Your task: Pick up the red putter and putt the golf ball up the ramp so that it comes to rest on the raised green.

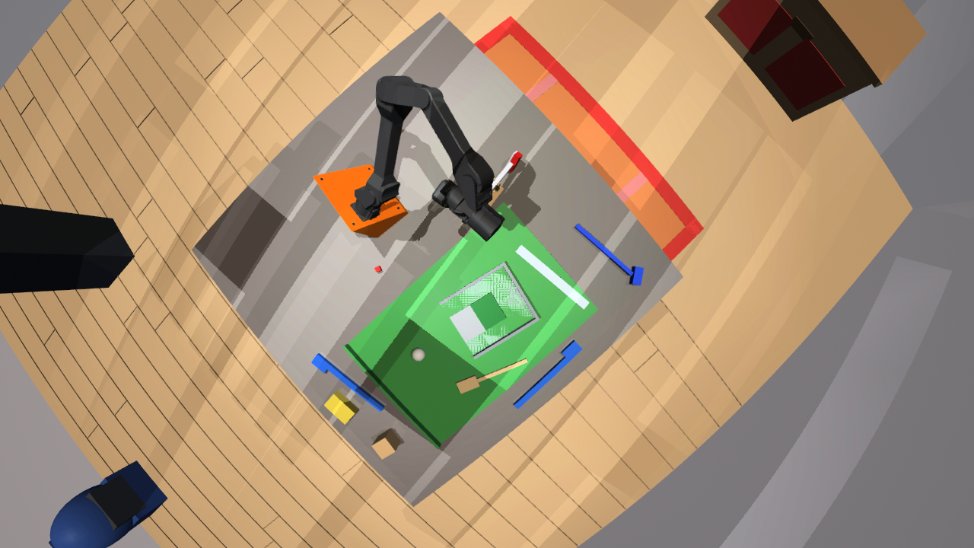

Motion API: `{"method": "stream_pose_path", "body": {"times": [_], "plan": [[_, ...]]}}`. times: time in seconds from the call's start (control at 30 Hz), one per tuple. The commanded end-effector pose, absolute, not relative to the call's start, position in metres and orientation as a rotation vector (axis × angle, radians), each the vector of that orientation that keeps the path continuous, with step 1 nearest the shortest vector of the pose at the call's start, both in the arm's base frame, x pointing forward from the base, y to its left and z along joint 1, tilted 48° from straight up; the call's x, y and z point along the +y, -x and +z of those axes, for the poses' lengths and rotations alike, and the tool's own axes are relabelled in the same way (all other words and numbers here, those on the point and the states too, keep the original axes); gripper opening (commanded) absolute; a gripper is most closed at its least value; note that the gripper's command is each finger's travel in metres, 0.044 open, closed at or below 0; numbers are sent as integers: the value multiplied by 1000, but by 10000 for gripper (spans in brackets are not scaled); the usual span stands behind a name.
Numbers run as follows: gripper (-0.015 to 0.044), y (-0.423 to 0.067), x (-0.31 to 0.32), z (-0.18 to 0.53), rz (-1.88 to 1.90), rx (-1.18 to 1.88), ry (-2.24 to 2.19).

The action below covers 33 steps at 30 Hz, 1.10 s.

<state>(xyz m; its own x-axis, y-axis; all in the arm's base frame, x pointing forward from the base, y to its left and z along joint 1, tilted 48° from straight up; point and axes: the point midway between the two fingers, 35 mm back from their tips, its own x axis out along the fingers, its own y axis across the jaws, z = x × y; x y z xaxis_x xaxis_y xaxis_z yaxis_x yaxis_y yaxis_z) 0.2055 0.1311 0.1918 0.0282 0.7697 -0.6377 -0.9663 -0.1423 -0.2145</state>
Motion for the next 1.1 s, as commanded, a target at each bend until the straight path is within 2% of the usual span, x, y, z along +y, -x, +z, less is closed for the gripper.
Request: {"method": "stream_pose_path", "body": {"times": [0.0, 1.07], "plan": [[440, -203, 140, 184, 1557, 338, 751], [440, -205, 176, 153, 1557, 336, 750]]}}
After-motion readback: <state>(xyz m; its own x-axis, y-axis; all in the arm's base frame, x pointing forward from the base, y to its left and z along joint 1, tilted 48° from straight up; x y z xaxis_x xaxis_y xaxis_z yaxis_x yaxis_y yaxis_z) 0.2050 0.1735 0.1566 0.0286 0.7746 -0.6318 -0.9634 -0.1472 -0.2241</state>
